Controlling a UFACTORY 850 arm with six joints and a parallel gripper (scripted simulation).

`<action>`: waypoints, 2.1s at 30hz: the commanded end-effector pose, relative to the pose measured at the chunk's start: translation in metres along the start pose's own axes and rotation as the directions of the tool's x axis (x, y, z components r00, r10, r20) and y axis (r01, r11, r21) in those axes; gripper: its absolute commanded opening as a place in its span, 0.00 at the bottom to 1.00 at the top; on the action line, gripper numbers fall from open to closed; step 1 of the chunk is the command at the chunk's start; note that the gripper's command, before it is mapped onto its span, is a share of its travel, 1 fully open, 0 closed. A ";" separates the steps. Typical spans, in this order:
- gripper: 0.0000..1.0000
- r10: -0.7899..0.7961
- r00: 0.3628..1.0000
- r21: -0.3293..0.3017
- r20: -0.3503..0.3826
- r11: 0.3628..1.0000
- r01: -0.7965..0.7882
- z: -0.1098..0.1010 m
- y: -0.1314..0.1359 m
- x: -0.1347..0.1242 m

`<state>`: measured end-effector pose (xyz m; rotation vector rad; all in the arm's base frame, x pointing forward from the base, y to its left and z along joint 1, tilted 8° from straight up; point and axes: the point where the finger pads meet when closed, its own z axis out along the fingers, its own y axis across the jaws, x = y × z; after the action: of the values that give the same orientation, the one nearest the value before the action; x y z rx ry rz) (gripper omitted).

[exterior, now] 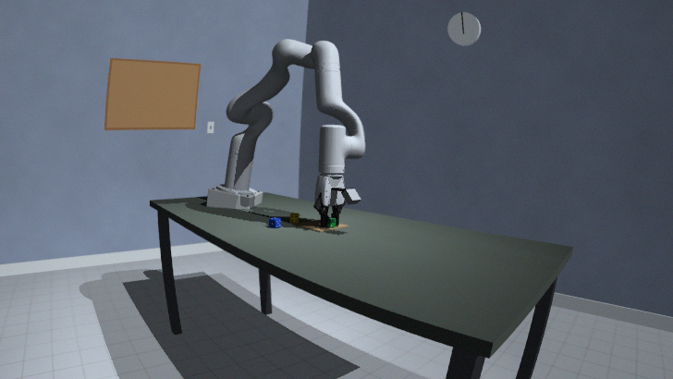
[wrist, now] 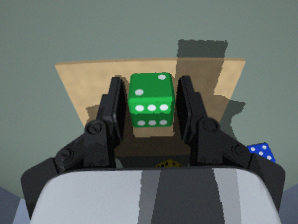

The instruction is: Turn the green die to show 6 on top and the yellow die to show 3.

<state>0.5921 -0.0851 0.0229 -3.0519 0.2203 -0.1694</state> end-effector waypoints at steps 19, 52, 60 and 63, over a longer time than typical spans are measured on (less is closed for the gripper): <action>0.47 0.000 1.000 0.000 -0.002 1.000 0.000 -0.045 0.000 0.001; 1.00 0.000 1.000 0.000 -0.002 1.000 0.000 -0.091 0.000 0.001; 1.00 -0.006 1.000 0.000 -0.002 1.000 0.006 -0.091 0.000 0.001; 1.00 -0.010 1.000 0.000 -0.002 1.000 0.010 -0.091 0.000 0.000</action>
<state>0.5814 -0.0912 0.1120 -3.0524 0.2143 -0.1695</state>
